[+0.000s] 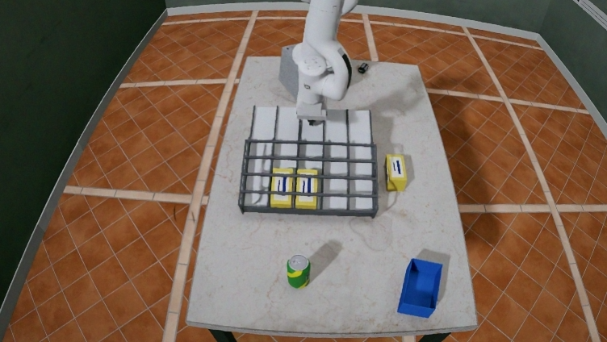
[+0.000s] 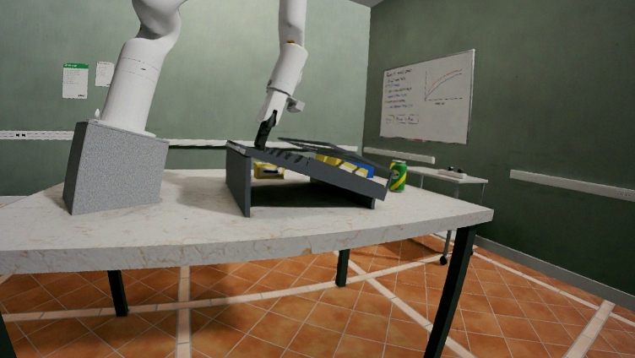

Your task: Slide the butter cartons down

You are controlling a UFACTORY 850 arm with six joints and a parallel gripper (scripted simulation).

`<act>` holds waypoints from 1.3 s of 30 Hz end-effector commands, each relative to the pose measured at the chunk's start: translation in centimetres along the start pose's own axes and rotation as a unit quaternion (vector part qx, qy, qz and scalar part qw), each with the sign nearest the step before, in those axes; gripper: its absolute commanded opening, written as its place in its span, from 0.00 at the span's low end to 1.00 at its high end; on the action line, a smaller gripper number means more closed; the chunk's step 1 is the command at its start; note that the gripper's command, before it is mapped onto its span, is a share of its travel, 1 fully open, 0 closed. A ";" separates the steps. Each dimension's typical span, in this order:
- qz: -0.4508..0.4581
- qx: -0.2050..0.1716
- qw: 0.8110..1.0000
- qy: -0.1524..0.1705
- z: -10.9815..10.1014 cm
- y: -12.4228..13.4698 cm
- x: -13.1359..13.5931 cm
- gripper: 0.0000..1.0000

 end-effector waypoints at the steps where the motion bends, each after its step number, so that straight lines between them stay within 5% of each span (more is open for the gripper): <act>1: 0.000 0.001 1.000 0.000 -0.1 -0.1 0.0 0.00; 15: 0.000 0.001 1.000 0.000 -0.1 -0.1 0.0 0.00; 16: 0.000 0.001 1.000 0.000 -0.1 -0.1 0.0 1.00; 39: 0.000 0.001 1.000 0.000 -0.1 -0.1 0.0 1.00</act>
Point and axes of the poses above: the point where the finger pads meet when closed, its own z axis out along the fingers, its own x axis across the jaws, y = z × x, the point moved 4 cm from there along -z, back along the fingers, and after that the axes turned 13 degrees about z, right-handed, at the moved point
